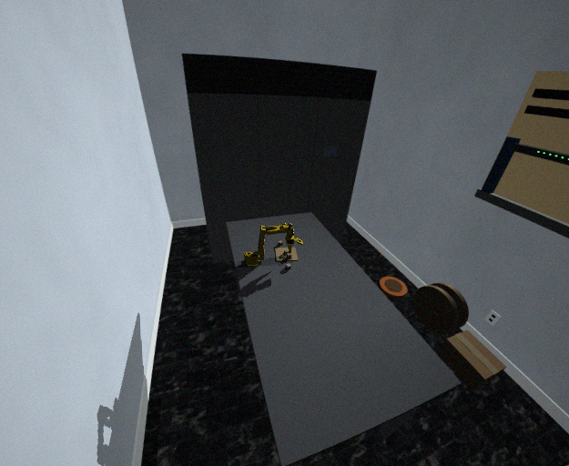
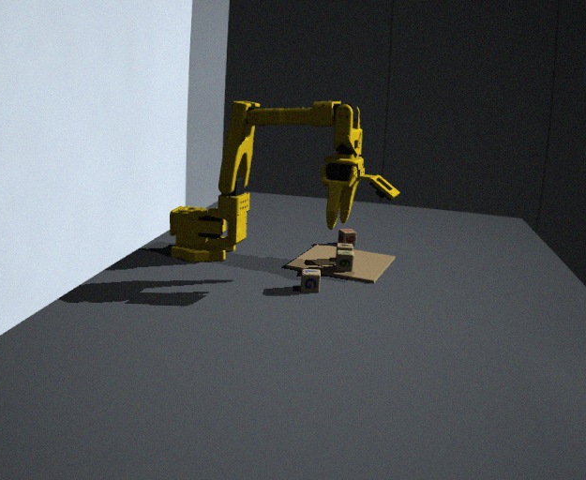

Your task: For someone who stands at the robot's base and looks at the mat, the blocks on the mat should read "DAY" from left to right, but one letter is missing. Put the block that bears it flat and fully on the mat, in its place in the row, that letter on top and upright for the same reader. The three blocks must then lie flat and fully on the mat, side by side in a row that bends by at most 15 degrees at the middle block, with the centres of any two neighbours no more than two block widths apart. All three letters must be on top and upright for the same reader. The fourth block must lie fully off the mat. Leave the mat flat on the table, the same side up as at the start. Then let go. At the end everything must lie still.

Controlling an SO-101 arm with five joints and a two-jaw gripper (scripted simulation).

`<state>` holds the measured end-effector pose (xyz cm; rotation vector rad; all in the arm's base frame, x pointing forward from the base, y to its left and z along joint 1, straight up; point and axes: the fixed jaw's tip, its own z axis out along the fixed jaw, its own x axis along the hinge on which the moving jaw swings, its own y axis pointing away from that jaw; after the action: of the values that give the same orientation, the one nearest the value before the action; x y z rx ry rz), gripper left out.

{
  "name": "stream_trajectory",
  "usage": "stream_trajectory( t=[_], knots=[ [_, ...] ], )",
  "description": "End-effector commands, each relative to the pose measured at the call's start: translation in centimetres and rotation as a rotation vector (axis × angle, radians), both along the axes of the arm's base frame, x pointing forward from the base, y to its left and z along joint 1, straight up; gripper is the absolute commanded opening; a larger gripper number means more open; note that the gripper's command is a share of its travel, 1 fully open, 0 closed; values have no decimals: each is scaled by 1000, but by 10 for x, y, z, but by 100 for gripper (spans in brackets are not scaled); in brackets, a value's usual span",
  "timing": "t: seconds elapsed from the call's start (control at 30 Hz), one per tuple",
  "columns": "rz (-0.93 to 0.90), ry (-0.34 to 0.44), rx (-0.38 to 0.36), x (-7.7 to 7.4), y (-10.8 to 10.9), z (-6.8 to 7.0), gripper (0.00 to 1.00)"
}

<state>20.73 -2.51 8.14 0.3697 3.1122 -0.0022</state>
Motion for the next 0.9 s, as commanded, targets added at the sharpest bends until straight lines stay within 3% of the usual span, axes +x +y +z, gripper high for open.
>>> stream_trajectory(
  t=[0.0,0.37,0.87],
  knots=[
    [-83,-54,-10,1,-18,9,32],
    [-310,-40,-12,-16,-62,8,32],
    [-328,-39,-12,-18,-65,8,32]
  ],
)
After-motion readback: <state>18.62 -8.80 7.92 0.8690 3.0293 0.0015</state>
